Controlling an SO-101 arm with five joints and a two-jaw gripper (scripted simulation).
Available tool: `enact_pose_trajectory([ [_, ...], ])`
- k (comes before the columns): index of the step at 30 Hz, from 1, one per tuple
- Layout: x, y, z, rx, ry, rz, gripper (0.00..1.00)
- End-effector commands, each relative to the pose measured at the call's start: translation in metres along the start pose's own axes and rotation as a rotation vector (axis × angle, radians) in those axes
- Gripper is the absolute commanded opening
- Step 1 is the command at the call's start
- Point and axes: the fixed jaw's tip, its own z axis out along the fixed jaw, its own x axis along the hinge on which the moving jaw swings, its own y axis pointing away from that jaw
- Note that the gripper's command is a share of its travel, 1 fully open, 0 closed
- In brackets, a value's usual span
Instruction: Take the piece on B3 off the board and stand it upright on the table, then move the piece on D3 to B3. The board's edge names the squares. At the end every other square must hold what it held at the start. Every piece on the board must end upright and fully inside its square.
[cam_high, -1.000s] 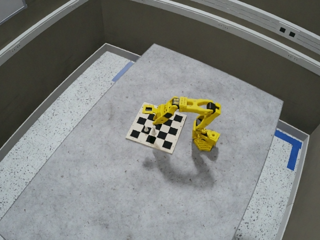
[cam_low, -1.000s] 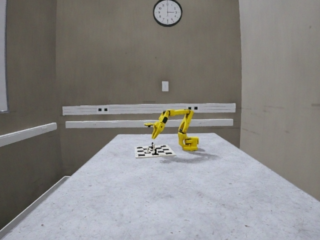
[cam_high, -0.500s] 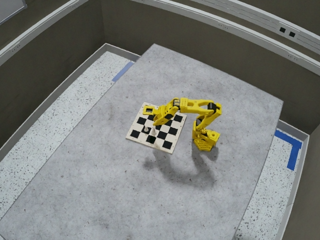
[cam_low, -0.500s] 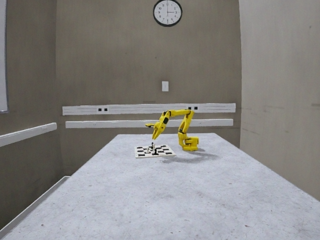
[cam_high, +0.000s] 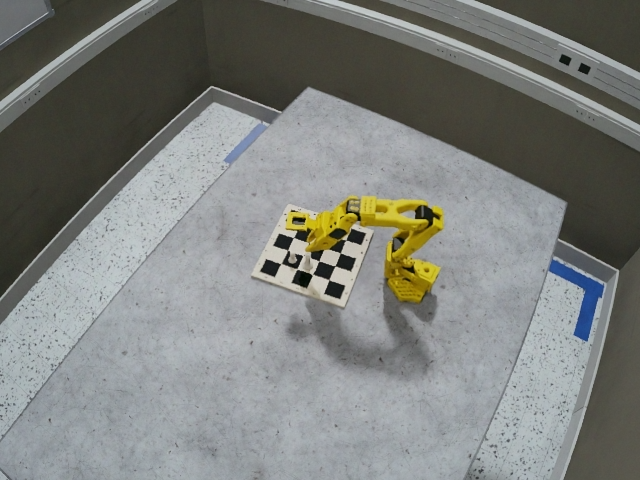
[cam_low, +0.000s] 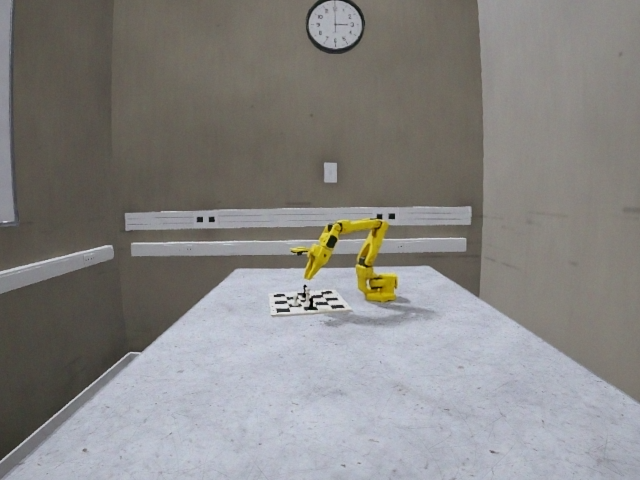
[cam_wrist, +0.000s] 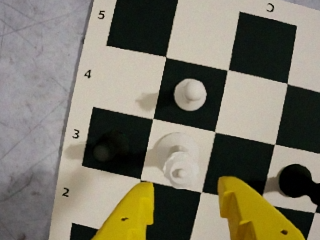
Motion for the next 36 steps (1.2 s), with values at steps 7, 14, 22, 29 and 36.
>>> enact_pose_trajectory([
  [7, 0.005, 0.003, 0.007, -0.007, -0.011, -0.003, 0.12],
  [14, 0.009, 0.003, 0.015, -0.007, -0.011, -0.003, 0.12],
  [22, 0.017, 0.003, 0.029, -0.007, -0.011, -0.003, 0.12],
  [29, 0.021, 0.003, 0.036, -0.007, -0.011, -0.003, 0.12],
  [36, 0.024, 0.003, 0.042, -0.007, -0.011, -0.003, 0.12],
])
